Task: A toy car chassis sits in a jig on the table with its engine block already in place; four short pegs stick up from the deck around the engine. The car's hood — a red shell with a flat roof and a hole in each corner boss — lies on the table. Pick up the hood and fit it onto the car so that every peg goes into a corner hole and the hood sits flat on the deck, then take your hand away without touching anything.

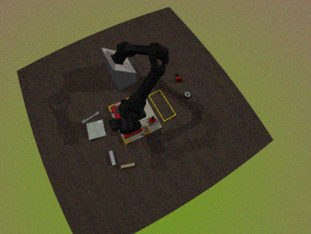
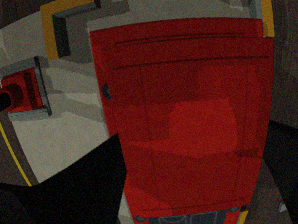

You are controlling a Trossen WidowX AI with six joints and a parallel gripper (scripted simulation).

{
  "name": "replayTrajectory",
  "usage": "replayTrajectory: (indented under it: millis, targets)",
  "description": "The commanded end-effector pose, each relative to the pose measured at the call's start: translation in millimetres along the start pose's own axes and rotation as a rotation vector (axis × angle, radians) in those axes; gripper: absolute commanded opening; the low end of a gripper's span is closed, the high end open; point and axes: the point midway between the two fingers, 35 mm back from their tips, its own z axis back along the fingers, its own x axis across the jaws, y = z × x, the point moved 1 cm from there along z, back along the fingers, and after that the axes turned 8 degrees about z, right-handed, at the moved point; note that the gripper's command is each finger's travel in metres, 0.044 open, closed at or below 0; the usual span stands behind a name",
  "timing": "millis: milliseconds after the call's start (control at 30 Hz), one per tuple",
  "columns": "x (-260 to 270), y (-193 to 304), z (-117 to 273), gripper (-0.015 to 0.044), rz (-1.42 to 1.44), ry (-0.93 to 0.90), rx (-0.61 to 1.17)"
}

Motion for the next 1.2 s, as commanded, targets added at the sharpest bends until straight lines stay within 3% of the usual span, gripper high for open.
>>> replayTrajectory:
  millis: [0, 700, 1167]
  targets:
    - [1.3, 0.1, -7.7, 0.0000, 0.004, -0.004, 0.006]
    - [0.5, -0.6, -10.2, 0.0000, 0.001, -0.002, 0.002]
    - [-0.3, -1.6, -6.2, 0.0368, 0.000, 0.000, -0.006]
